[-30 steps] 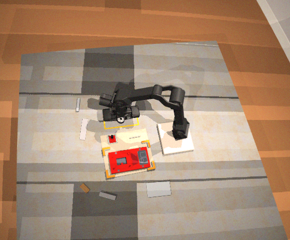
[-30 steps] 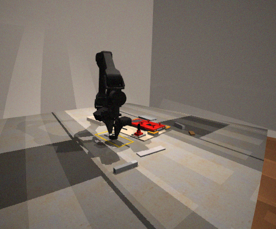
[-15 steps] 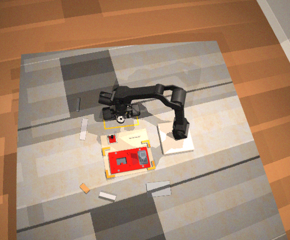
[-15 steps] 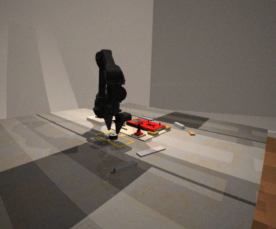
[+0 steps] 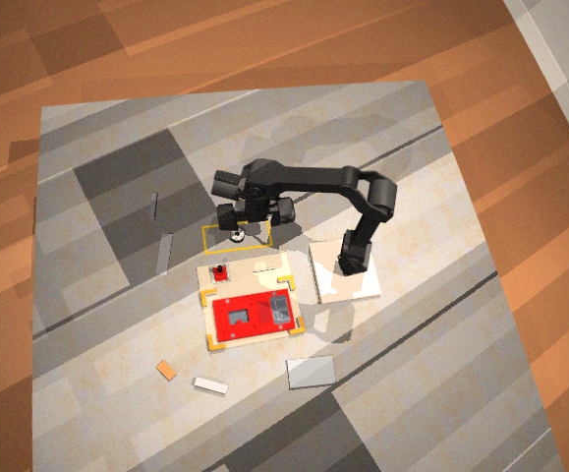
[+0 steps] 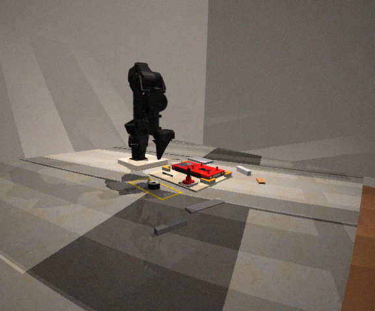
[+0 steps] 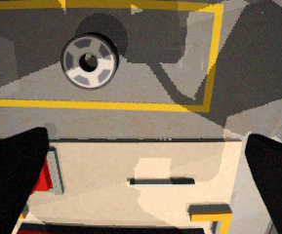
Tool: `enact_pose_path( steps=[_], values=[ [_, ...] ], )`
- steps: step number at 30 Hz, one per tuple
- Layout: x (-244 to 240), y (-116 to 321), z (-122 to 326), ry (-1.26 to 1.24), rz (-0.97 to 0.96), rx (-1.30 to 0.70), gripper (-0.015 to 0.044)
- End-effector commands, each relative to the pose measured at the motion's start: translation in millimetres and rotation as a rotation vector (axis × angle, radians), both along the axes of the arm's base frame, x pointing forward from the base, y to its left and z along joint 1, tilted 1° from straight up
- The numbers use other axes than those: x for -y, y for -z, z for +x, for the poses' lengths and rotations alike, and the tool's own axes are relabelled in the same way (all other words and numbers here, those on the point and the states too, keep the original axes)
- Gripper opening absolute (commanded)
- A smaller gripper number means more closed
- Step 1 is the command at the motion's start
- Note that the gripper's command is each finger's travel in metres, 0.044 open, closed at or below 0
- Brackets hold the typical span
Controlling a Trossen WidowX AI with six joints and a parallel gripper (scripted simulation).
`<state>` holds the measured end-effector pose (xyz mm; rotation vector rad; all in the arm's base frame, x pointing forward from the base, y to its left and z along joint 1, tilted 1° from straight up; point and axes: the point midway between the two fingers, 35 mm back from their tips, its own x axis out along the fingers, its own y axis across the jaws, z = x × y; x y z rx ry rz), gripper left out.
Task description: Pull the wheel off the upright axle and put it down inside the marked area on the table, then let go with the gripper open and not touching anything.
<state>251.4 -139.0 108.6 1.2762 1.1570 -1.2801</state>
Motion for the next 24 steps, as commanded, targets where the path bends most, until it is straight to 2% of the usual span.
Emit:
enact_pose_path(
  steps=[1,5,24],
  values=[
    [-12,-13,-22,0.0,0.0,-0.003,0.044],
    [-21,-20,-37,-0.001,0.0,-0.005,0.044],
    [-21,-20,-37,-0.001,0.0,-0.005,0.044]
  ],
)
